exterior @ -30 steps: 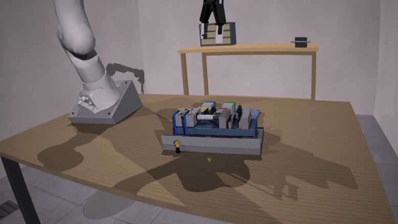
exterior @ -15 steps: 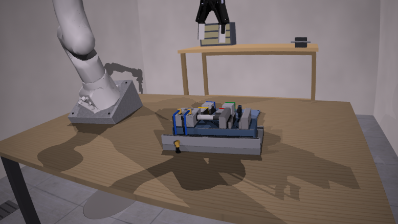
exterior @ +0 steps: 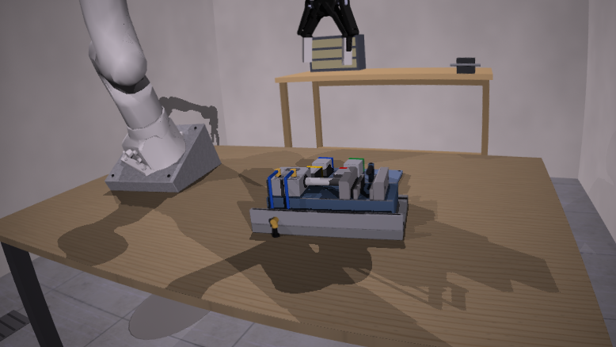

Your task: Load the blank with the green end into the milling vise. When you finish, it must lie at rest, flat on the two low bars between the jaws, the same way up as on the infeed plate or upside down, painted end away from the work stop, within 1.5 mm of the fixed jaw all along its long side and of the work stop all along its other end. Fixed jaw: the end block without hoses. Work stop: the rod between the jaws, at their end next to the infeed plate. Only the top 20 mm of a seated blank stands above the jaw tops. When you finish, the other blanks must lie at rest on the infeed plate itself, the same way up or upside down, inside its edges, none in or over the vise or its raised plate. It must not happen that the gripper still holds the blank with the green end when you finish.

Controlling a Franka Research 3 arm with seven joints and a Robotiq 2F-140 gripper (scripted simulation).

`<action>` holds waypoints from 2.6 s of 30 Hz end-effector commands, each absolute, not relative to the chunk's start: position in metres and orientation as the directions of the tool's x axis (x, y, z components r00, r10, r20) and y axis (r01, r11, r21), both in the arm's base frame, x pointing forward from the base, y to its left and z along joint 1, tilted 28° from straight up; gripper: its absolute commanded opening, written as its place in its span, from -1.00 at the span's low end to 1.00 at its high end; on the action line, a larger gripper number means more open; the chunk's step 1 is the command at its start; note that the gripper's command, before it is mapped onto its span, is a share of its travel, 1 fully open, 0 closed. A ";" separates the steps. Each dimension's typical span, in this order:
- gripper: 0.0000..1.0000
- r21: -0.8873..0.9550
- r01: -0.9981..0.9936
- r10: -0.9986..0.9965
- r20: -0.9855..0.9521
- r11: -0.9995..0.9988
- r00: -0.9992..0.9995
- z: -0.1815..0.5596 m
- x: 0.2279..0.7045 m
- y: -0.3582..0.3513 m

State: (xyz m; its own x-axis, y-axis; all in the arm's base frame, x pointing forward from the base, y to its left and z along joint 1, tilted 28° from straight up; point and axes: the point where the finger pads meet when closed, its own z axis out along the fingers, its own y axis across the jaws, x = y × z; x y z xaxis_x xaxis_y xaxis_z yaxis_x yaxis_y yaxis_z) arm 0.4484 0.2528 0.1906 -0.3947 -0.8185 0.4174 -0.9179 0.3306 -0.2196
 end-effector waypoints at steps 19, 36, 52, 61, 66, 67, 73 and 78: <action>1.00 -0.142 -0.984 -0.880 0.449 0.103 -0.157 0.191 0.450 0.253; 1.00 -0.085 -0.994 -0.887 0.461 -0.067 0.020 0.191 0.450 0.253; 1.00 -0.057 -0.988 -0.881 0.462 -0.143 0.101 0.190 0.450 0.253; 1.00 -0.057 -0.988 -0.881 0.462 -0.143 0.101 0.191 0.450 0.253; 1.00 -0.057 -0.988 -0.881 0.462 -0.143 0.101 0.191 0.450 0.253; 1.00 -0.057 -0.988 -0.881 0.462 -0.143 0.101 0.191 0.450 0.253; 1.00 -0.061 -0.990 -0.883 0.462 -0.130 0.088 0.191 0.450 0.253; 1.00 -0.061 -0.990 -0.883 0.462 -0.130 0.088 0.191 0.449 0.253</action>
